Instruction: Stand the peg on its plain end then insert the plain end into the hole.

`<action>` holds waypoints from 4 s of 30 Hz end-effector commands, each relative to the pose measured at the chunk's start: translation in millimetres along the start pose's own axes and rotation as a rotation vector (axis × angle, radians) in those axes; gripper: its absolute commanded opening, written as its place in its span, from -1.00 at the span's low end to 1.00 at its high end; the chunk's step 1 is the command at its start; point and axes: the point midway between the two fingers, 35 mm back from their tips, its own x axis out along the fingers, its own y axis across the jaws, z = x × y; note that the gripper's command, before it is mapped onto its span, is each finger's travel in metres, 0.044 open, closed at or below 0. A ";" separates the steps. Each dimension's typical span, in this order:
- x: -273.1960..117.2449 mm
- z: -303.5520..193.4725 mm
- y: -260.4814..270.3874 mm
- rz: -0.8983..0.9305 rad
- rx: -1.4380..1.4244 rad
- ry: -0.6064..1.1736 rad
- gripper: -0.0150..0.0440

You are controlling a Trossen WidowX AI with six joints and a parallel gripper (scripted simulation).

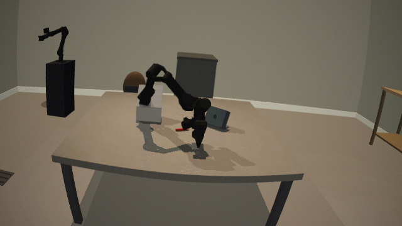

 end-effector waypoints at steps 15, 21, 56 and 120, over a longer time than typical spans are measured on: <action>-34.6 -21.4 -41.4 -0.115 -0.594 0.140 1.00; -47.0 -25.3 -54.9 -0.141 -0.792 0.194 1.00; -125.6 -18.4 -124.3 -0.164 -1.941 0.587 1.00; -201.1 50.6 -181.5 0.193 -3.307 1.282 1.00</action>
